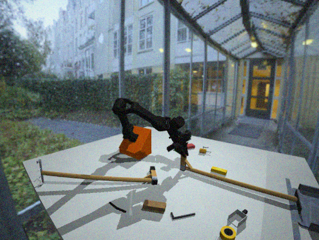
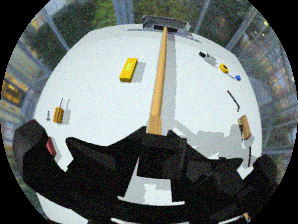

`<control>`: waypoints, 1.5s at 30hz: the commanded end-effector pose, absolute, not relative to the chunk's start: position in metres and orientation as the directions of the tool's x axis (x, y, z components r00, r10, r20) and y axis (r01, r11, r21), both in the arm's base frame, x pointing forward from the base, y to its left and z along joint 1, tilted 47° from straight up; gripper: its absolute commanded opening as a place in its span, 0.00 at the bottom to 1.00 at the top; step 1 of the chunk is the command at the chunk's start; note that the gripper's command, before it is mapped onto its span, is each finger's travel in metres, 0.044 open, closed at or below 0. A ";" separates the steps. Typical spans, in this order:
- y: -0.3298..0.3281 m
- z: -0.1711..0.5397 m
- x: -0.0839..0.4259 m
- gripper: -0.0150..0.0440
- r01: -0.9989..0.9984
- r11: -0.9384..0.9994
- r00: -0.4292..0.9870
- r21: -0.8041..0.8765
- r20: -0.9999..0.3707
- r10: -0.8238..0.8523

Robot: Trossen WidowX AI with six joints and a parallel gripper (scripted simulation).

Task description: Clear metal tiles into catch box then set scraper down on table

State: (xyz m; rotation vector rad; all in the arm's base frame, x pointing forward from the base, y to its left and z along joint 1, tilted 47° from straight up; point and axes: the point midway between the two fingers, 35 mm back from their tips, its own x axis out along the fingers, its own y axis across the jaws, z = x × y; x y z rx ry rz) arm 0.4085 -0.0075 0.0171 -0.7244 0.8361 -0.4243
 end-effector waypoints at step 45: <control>-0.004 0.023 0.486 0.25 0.072 0.690 0.620 -0.720 -0.509 -0.596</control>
